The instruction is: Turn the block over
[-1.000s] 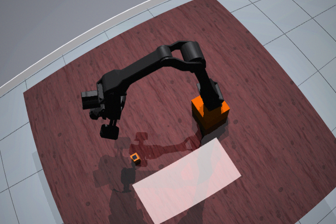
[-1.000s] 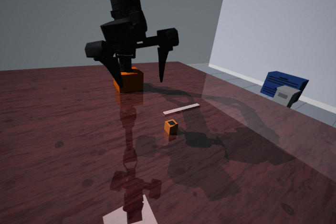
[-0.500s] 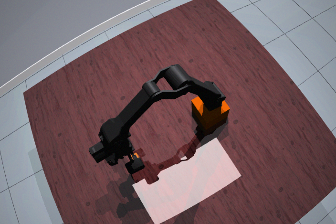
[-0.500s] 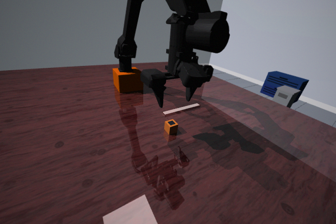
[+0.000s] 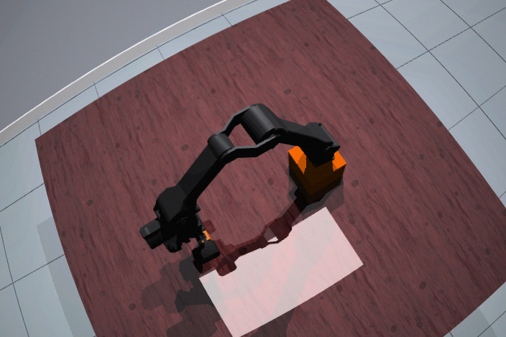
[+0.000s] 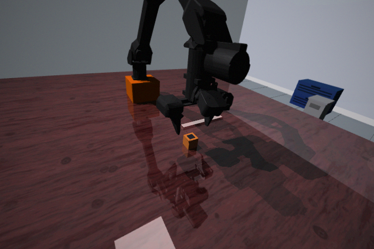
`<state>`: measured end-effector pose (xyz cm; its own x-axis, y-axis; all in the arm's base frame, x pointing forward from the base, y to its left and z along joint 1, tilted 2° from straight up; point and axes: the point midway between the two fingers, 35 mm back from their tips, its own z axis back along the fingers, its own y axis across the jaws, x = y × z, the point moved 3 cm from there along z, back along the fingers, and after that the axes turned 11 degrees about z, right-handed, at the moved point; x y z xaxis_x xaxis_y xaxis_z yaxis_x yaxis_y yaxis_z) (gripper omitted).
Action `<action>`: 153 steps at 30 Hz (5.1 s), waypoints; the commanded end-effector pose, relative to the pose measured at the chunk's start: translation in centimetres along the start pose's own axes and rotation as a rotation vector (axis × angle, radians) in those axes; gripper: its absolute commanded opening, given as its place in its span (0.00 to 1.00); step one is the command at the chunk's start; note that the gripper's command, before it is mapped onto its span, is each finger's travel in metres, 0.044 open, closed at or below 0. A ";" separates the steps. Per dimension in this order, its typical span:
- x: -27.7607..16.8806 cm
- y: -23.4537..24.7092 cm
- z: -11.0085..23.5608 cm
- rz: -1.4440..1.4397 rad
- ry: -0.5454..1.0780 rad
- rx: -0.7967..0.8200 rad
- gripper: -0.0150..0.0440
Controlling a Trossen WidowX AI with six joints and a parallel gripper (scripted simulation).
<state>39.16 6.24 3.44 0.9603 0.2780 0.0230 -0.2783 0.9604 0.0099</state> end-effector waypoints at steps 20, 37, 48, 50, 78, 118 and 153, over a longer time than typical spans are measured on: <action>-0.2 -0.1 -3.6 0.005 0.016 -0.003 1.00; -0.3 -0.1 -4.1 0.005 0.017 -0.003 0.56; -0.3 -0.1 -4.1 0.005 0.017 -0.003 0.36; -0.3 -0.1 -4.1 0.005 0.017 -0.003 0.34; -0.4 0.0 -2.2 0.008 -0.165 -0.039 0.25; -1.6 0.2 -5.2 0.010 -0.660 -0.134 0.25; -3.7 0.5 -6.6 0.007 -1.027 -0.202 0.25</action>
<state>35.76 5.91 -2.90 0.4492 0.2210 0.8657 -0.1851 0.9709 -0.1517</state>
